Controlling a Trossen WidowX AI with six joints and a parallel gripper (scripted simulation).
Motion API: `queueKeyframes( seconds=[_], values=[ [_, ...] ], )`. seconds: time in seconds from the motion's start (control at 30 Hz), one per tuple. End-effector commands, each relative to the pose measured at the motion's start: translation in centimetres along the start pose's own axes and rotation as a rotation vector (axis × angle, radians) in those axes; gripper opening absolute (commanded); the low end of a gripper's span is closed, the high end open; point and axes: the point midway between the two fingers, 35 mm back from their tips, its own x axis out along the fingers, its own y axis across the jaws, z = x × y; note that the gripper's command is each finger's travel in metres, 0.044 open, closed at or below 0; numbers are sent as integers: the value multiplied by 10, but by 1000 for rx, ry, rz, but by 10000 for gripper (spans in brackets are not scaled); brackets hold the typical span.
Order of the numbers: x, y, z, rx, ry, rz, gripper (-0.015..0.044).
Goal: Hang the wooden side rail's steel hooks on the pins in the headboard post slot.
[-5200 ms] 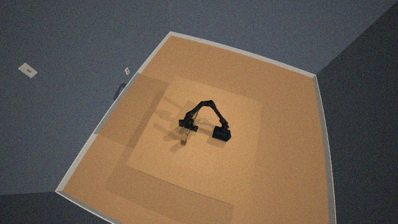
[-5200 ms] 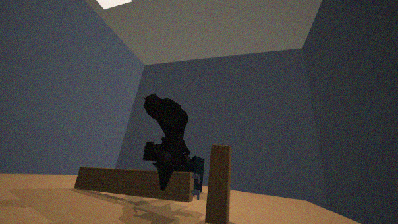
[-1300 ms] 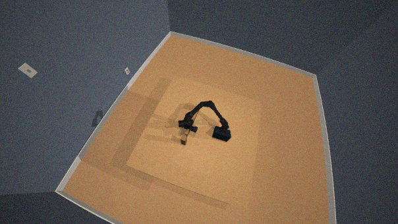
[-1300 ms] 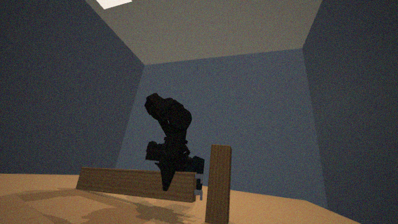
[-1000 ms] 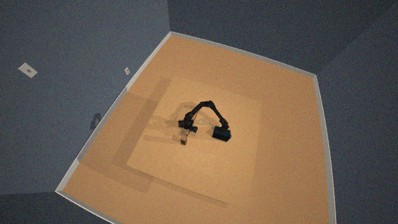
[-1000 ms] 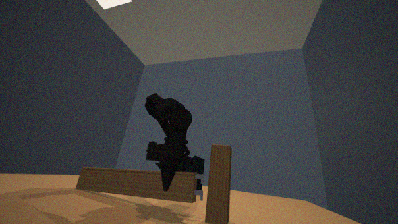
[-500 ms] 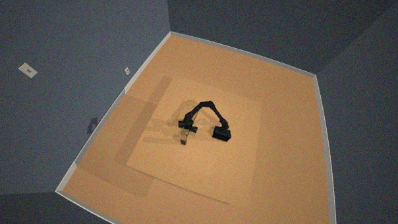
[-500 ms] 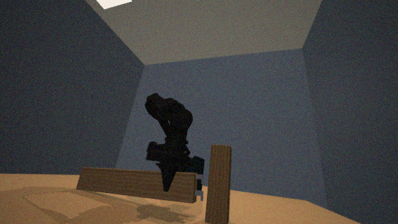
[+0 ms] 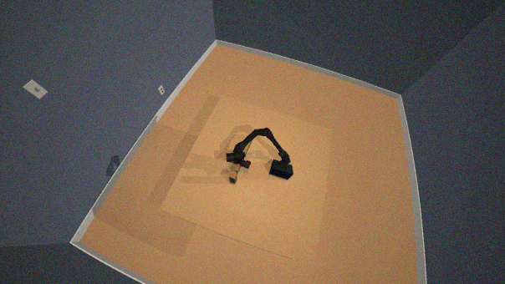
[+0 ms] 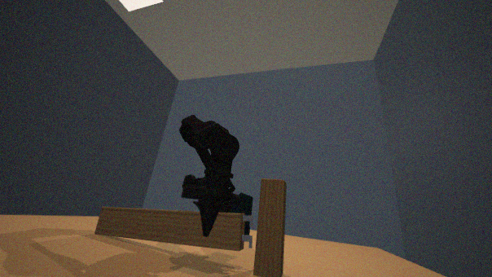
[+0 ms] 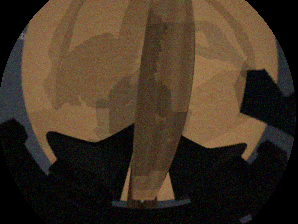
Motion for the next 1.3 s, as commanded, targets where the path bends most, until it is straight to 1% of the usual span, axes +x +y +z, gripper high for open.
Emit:
queueKeyframes(
  seconds=[0.0, 1.27],
  values=[
    [-3, -1, -4, -2, 3, 7, 0],
    [-2, 0, -8, -2, 3, 7, 0]
  ],
)
